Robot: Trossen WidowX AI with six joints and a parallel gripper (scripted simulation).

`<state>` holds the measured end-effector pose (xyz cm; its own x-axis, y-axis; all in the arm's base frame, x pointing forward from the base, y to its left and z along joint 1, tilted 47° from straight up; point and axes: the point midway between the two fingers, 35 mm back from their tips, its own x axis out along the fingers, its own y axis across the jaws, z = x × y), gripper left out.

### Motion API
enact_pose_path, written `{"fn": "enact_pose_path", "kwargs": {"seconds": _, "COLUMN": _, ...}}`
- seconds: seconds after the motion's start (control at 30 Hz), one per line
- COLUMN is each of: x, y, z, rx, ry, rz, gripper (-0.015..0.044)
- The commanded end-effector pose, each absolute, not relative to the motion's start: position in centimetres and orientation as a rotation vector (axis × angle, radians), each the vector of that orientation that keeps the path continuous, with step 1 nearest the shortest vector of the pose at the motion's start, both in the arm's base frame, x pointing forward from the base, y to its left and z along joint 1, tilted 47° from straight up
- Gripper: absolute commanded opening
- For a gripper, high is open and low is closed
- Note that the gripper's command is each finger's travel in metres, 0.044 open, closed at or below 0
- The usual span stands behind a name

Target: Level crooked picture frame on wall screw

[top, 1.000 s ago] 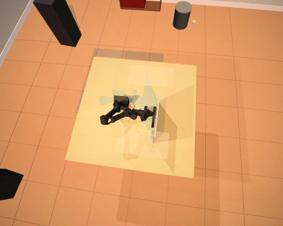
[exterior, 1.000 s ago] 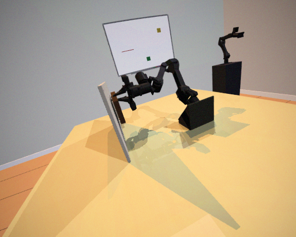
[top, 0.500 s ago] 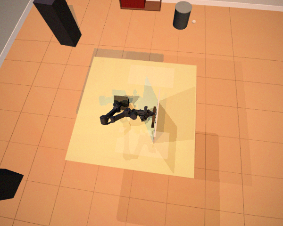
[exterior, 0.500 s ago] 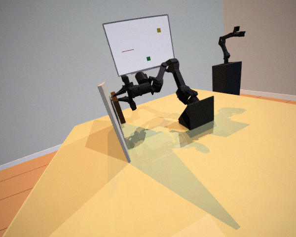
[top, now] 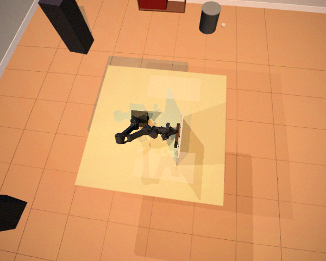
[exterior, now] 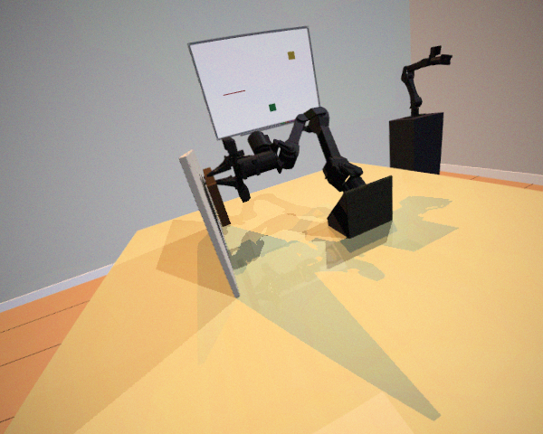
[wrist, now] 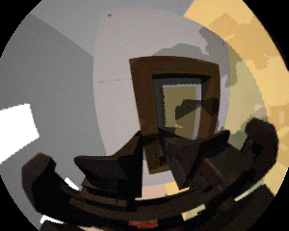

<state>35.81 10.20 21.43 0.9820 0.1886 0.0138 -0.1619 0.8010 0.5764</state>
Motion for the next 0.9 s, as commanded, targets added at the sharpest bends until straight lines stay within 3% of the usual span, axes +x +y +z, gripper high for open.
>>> {"fn": "enact_pose_path", "kwargs": {"seconds": 0.0, "x": 35.81, "y": 10.38, "z": 21.68, "rx": 0.619, "ry": 0.042, "rz": 0.2, "gripper": 0.0}}
{"fn": "enact_pose_path", "kwargs": {"seconds": 0.87, "x": 35.86, "y": 10.08, "z": 22.03, "rx": 0.619, "ry": 0.042, "rz": 0.2, "gripper": 0.0}}
